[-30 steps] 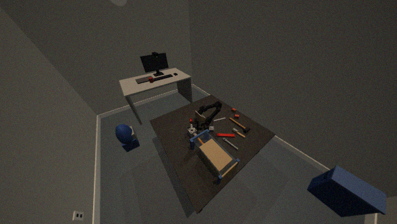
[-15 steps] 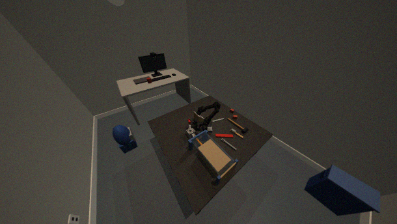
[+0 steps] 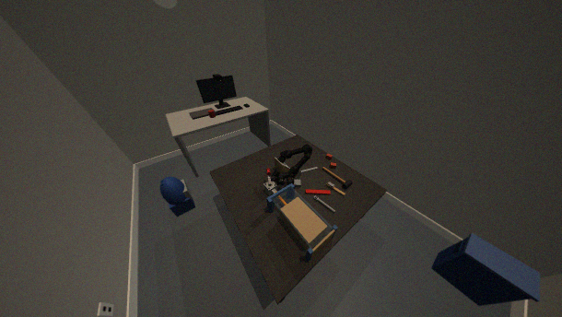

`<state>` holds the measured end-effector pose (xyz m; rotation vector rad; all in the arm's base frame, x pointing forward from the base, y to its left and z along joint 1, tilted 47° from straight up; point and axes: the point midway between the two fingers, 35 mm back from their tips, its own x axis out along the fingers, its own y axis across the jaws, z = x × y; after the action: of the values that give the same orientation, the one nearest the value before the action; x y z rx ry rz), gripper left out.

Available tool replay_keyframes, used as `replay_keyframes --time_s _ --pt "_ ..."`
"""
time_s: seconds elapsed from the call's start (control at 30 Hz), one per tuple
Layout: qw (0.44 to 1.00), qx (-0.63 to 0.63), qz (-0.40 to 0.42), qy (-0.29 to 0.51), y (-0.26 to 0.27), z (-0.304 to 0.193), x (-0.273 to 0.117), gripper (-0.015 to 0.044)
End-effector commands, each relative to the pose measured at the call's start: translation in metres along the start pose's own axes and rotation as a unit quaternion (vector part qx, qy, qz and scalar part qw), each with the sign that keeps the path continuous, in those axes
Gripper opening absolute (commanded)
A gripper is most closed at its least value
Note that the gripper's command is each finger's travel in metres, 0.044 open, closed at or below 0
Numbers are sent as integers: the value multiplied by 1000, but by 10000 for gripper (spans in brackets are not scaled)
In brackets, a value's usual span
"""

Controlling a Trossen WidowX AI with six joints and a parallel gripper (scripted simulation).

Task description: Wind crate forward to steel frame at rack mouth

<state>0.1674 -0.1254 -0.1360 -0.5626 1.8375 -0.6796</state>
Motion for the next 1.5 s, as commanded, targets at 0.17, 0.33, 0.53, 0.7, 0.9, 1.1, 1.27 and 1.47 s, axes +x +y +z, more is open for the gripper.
replay_keyframes --time_s 0.17,0.33,0.53,0.7,0.9,1.1,1.27,1.47 --pt "1000 3 6 -2 3 2 0 240" --pt "1000 3 6 -2 3 2 0 240" --pt "1000 3 6 -2 3 2 0 240" --pt "1000 3 6 -2 3 2 0 240" --pt "1000 3 6 -2 3 2 0 240" --pt "1000 3 6 -2 3 2 0 240" --pt "1000 -1 -1 0 -7 -3 0 240" --pt "1000 -1 -1 0 -7 -3 0 240"
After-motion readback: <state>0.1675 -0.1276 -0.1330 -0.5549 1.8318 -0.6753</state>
